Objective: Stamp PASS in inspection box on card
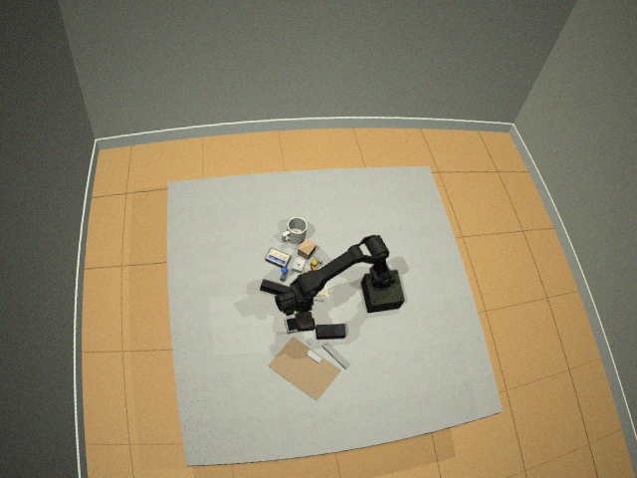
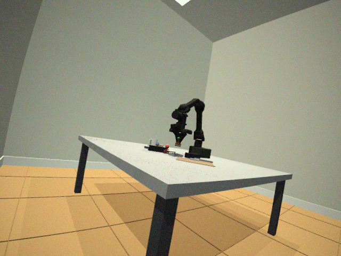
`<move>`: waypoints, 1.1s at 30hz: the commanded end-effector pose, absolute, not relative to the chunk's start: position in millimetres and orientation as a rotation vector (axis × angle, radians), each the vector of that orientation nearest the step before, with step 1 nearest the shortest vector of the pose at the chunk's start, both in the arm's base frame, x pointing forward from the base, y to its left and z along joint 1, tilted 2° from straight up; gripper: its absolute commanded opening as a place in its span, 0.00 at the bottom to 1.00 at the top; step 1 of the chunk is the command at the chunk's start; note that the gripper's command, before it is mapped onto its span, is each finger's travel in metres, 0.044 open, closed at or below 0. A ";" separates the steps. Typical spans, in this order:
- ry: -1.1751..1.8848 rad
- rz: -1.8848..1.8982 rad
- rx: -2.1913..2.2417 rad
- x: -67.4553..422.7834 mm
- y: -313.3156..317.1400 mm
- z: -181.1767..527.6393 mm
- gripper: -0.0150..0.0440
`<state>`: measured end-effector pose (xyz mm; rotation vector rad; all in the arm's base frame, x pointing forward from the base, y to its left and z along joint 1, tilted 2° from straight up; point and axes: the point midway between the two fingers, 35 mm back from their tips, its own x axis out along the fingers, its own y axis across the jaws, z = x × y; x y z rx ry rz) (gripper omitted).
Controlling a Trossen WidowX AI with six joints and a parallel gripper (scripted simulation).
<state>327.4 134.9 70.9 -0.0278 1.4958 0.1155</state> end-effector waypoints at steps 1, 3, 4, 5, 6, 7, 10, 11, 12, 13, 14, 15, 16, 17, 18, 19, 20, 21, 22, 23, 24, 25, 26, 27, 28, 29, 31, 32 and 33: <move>1.500 0.122 -0.030 332.6 137.0 70.6 0.25; 1.500 0.122 -0.030 332.7 137.0 69.7 0.25; 1.500 0.122 -0.030 332.8 137.1 69.0 0.25; 1.500 0.122 -0.030 332.9 137.1 68.4 0.25; 1.500 0.122 -0.030 333.0 137.2 67.7 0.25; 1.500 0.122 -0.030 333.0 137.2 67.1 0.25; 1.500 0.122 -0.030 333.3 137.3 65.1 0.25; 1.500 0.122 -0.030 333.4 137.4 64.4 0.25; 1.500 0.122 -0.030 333.5 137.4 63.7 0.25; 1.500 0.122 -0.030 333.5 137.4 63.1 0.25; 1.500 0.121 -0.029 333.6 137.5 62.4 0.25; 1.500 0.121 -0.029 333.7 137.5 61.7 0.25; 1.500 0.121 -0.029 333.8 137.6 61.1 0.25; 1.500 0.121 -0.029 333.8 137.6 60.4 0.25; 1.500 0.121 -0.029 333.9 137.6 59.8 0.25; 1.500 0.121 -0.029 334.0 137.7 59.1 0.25; 1.500 0.121 -0.029 334.0 137.7 58.4 0.25; 1.500 0.121 -0.029 334.1 137.8 57.8 0.25; 1.500 0.121 -0.029 334.2 137.8 57.1 0.25; 1.500 0.121 -0.029 334.2 137.8 56.4 0.25; 1.500 0.121 -0.029 334.3 137.9 55.8 0.25; 1.500 0.121 -0.029 334.4 137.9 55.1 0.25; 1.500 0.121 -0.029 334.4 137.9 54.5 0.25; 1.500 0.121 -0.028 334.5 138.0 53.8 0.25; 1.500 0.121 -0.028 334.5 138.0 53.1 0.25; 1.500 0.121 -0.028 334.6 138.0 52.5 0.25; 1.500 0.121 -0.028 334.7 138.1 51.1 0.25; 1.500 0.121 -0.028 334.8 138.1 50.5 0.25; 1.500 0.121 -0.028 334.8 138.1 49.8 0.25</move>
